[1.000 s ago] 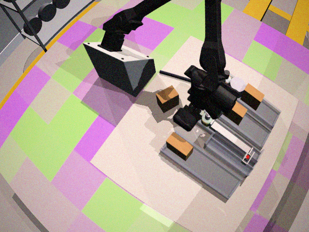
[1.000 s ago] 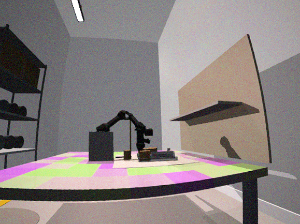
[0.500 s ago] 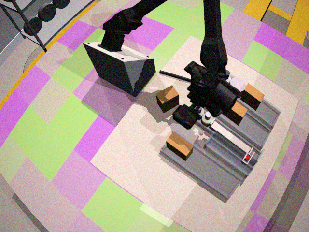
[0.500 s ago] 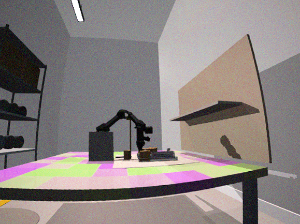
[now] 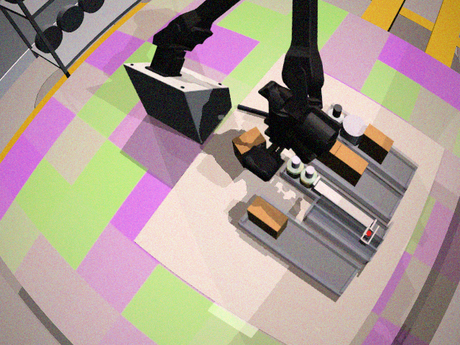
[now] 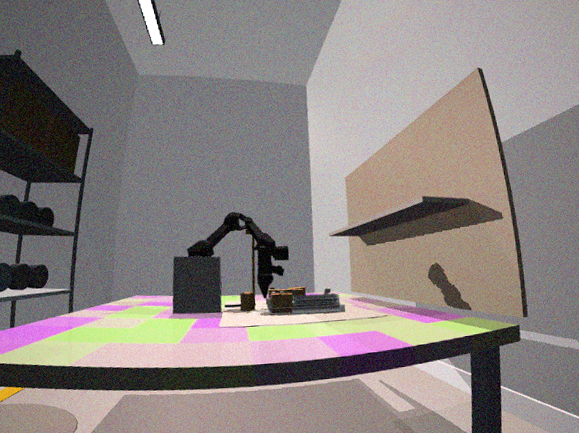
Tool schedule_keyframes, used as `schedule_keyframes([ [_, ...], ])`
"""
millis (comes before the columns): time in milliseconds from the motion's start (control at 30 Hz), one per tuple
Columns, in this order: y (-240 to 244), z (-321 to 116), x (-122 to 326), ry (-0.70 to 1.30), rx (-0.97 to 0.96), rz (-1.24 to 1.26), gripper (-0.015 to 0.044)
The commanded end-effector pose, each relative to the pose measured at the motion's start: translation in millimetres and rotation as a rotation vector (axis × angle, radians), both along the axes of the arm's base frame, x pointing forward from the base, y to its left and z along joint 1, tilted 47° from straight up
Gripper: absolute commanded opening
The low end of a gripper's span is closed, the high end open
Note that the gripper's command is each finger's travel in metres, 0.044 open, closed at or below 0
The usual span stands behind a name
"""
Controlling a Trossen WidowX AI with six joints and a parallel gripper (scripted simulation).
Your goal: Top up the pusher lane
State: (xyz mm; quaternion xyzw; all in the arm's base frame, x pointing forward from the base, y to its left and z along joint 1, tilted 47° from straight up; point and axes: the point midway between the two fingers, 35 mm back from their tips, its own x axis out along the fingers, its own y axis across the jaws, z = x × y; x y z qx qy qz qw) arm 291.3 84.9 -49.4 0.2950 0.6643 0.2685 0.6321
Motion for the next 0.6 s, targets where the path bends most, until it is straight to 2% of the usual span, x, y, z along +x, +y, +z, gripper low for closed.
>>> schedule_keyframes([
  [0,-0.5,0.7,-11.6,-0.006,-0.004,0.002,0.0275],
  [367,-1.3,3.1,-44.5,-0.004,-0.005,0.002,0.0275],
  [567,-36.0,35.2,-35.0,-0.005,-0.008,0.002,0.0275],
])
